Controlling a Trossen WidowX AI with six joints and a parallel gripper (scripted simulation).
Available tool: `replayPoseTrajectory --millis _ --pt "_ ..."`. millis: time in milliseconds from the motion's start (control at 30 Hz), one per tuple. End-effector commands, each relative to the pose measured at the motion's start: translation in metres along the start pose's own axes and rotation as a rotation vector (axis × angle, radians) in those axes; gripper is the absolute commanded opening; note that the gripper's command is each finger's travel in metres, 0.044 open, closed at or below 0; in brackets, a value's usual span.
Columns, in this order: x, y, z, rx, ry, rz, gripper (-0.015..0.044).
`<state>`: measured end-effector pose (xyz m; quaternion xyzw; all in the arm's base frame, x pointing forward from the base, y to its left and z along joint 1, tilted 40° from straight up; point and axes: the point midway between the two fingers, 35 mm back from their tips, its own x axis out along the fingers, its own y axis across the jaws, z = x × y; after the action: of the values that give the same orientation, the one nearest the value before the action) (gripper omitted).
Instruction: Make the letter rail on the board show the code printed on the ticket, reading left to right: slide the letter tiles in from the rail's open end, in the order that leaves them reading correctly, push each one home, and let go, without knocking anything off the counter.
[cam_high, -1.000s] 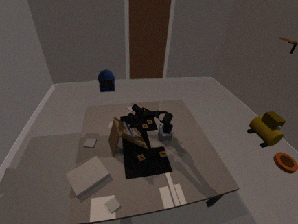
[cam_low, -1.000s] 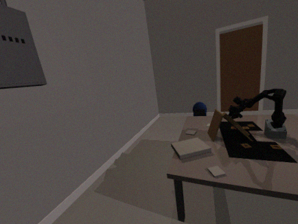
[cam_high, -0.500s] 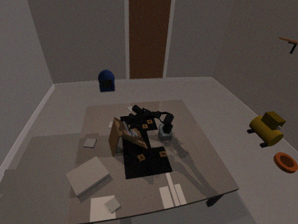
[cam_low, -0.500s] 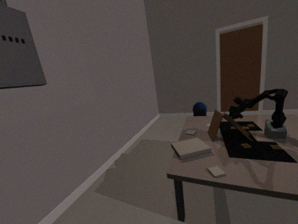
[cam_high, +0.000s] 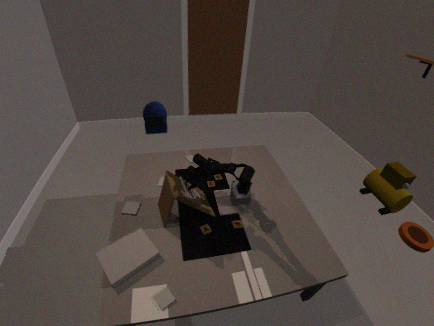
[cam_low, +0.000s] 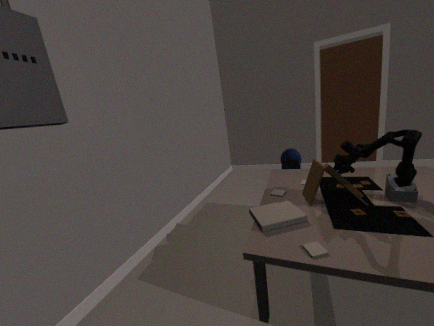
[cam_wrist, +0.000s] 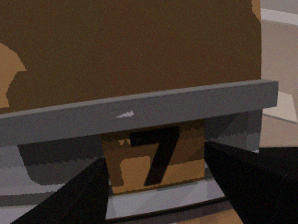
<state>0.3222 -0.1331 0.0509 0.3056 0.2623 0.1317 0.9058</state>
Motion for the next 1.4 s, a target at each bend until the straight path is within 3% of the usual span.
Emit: replayPoseTrajectory --millis 0,1367 --pt "-0.001 0.003 0.002 -0.005 -0.004 -0.004 0.0000" --pt "0.000 0.026 0.002 -0.003 -0.004 -0.004 0.0000"
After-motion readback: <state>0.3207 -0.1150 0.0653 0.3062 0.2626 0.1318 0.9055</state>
